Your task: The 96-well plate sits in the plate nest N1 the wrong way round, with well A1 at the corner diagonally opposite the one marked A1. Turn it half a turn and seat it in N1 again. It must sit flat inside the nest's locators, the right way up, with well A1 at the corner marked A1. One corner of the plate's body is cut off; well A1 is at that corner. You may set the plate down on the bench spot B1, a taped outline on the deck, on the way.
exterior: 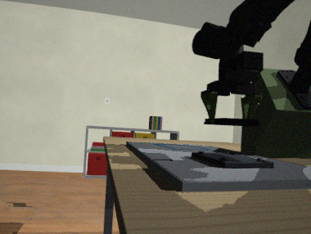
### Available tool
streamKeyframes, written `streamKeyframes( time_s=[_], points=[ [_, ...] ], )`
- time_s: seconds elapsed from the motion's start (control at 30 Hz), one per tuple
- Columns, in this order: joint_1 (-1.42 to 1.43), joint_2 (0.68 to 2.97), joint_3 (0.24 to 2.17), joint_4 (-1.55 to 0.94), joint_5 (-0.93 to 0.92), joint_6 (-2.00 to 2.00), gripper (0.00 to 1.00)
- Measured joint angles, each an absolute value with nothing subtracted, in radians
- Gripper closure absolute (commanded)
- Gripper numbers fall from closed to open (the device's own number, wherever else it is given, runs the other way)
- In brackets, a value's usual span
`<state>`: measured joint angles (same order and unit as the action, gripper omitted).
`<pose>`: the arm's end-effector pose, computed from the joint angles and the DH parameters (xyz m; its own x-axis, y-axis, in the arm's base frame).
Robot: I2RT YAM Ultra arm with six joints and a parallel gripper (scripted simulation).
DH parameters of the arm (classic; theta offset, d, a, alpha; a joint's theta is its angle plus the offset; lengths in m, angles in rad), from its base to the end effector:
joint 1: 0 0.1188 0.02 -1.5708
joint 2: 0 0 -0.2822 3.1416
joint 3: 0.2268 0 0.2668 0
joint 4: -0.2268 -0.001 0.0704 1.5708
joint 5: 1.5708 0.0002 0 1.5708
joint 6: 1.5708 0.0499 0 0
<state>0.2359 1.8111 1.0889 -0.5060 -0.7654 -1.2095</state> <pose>0.3392 0.1181 0.1658 0.0456 -0.6828 -0.7292 -0.9962 0.0227 -0.0836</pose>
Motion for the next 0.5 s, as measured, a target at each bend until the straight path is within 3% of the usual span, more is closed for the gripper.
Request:
streamKeyframes(
  time_s=[0.5],
  points=[
    [0.143,1.903,1.055,-0.475,-0.791,-1.172,1.0]
  ],
)
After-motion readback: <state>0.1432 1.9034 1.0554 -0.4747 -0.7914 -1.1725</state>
